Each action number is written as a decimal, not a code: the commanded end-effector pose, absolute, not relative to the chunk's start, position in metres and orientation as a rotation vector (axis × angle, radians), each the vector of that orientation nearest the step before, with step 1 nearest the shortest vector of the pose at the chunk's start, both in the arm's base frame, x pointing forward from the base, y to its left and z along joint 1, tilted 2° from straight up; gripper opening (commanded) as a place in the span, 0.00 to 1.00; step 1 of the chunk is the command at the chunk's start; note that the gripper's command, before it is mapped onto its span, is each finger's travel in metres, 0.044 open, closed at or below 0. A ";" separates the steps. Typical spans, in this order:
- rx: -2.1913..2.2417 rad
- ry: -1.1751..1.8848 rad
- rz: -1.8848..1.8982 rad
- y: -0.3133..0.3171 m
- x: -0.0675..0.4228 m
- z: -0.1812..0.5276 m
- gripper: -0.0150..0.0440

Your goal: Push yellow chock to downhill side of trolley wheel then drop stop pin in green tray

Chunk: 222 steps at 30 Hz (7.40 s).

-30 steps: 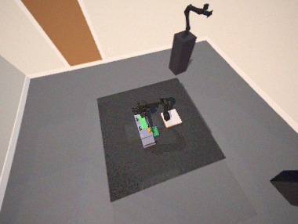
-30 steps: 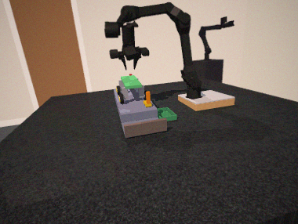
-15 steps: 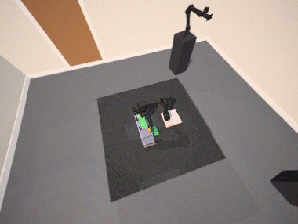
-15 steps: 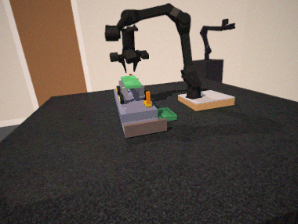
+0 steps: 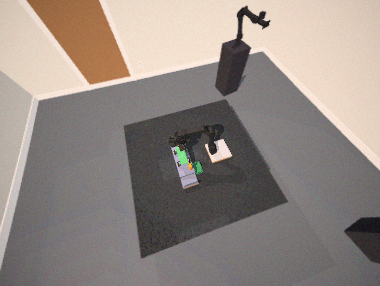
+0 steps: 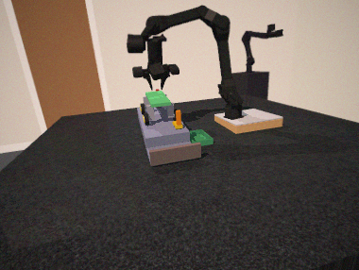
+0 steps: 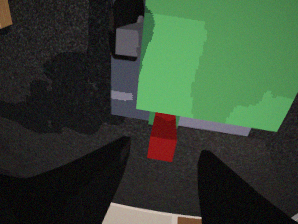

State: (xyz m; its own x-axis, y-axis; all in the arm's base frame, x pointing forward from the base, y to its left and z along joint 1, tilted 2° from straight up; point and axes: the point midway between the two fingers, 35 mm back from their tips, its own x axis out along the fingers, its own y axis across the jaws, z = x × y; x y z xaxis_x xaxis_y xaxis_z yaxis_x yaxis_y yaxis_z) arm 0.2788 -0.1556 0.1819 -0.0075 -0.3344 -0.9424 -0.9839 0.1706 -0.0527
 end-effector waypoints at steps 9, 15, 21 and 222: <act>-1.323 1.520 0.886 -0.162 0.278 0.164 0.58; -1.323 1.520 0.886 -0.165 0.278 0.156 0.58; -1.323 1.520 0.886 -0.167 0.277 0.148 0.58; -1.306 1.510 0.905 0.044 0.230 0.148 0.25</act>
